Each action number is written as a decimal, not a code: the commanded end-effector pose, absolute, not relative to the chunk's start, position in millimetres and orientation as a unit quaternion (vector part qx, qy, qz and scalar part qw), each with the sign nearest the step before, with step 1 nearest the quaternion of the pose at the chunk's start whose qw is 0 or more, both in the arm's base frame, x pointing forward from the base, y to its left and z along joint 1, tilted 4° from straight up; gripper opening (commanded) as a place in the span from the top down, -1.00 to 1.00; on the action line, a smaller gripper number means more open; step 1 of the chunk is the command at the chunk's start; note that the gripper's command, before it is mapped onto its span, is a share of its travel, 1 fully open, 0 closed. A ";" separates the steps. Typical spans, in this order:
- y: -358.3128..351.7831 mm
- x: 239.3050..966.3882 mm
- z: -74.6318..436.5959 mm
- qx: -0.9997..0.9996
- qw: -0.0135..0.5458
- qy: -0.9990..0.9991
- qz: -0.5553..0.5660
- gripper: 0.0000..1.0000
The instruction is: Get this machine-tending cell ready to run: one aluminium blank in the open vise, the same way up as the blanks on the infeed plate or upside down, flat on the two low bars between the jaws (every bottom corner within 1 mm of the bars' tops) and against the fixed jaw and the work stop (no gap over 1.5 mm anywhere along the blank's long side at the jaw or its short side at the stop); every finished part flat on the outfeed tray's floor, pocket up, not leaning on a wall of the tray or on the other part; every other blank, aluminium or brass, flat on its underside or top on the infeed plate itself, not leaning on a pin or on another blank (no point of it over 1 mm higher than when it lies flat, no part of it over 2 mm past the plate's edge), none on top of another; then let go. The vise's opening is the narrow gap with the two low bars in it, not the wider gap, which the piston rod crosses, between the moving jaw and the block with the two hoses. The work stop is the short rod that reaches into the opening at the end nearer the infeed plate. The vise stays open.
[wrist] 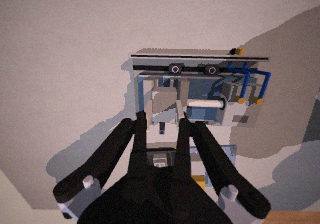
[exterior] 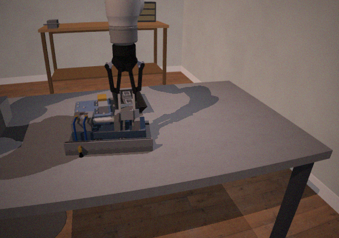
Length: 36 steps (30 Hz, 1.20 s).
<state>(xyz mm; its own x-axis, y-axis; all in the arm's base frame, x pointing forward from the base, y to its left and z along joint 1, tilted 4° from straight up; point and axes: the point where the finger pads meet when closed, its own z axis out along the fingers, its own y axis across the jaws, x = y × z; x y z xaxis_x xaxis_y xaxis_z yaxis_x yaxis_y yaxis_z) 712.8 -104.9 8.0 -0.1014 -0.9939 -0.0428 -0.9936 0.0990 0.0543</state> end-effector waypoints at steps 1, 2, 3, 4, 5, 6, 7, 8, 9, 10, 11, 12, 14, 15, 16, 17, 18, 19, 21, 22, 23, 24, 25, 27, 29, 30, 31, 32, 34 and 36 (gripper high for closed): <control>-102.0 709.5 1.5 0.672 0.003 -0.740 -0.036 1.00; -101.9 709.5 1.1 0.672 0.003 -0.740 -0.036 1.00; -101.9 709.5 0.7 0.672 0.003 -0.740 -0.036 1.00; -101.9 709.5 0.7 0.672 0.003 -0.740 -0.036 1.00; -101.9 709.5 0.7 0.672 0.003 -0.740 -0.036 1.00; -101.8 709.5 0.3 0.672 0.003 -0.740 -0.036 1.00; -101.8 709.5 -0.1 0.672 0.003 -0.740 -0.036 1.00; -101.8 709.5 -0.4 0.672 0.003 -0.740 -0.036 1.00; -101.7 709.4 -0.8 0.672 0.003 -0.740 -0.036 1.00; -101.7 709.4 -1.2 0.672 0.003 -0.740 -0.036 1.00; -101.6 709.4 -1.6 0.672 0.003 -0.740 -0.036 1.00; -101.6 709.4 -2.0 0.672 0.003 -0.740 -0.036 1.00; -101.5 709.4 -2.7 0.672 0.003 -0.740 -0.036 1.00; -101.5 709.4 -3.0 0.672 0.003 -0.740 -0.036 1.00; -101.4 709.3 -3.4 0.672 0.003 -0.740 -0.036 1.00; -101.4 709.3 -3.7 0.672 0.003 -0.740 -0.036 1.00; -101.3 709.3 -4.0 0.672 0.003 -0.740 -0.036 1.00; -101.3 709.3 -4.3 0.672 0.003 -0.740 -0.036 1.00; -101.3 709.3 -4.6 0.672 0.003 -0.740 -0.036 1.00; -101.3 709.3 -4.6 0.672 0.003 -0.740 -0.036 1.00; -101.2 709.3 -4.9 0.672 0.003 -0.740 -0.036 1.00; -101.2 709.3 -5.2 0.672 0.003 -0.740 -0.036 1.00; -101.2 709.3 -5.4 0.672 0.003 -0.740 -0.036 1.00; -101.1 709.2 -5.9 0.672 0.003 -0.740 -0.036 1.00; -101.1 709.2 -6.4 0.672 0.003 -0.740 -0.036 1.00; -101.1 709.2 -6.6 0.672 0.003 -0.740 -0.036 1.00; -101.0 709.2 -6.7 0.672 0.003 -0.740 -0.036 1.00; -101.0 709.2 -6.9 0.672 0.003 -0.740 -0.036 1.00; -101.0 709.2 -7.2 0.672 0.003 -0.740 -0.036 1.00; -101.0 709.2 -7.4 0.672 0.003 -0.740 -0.036 1.00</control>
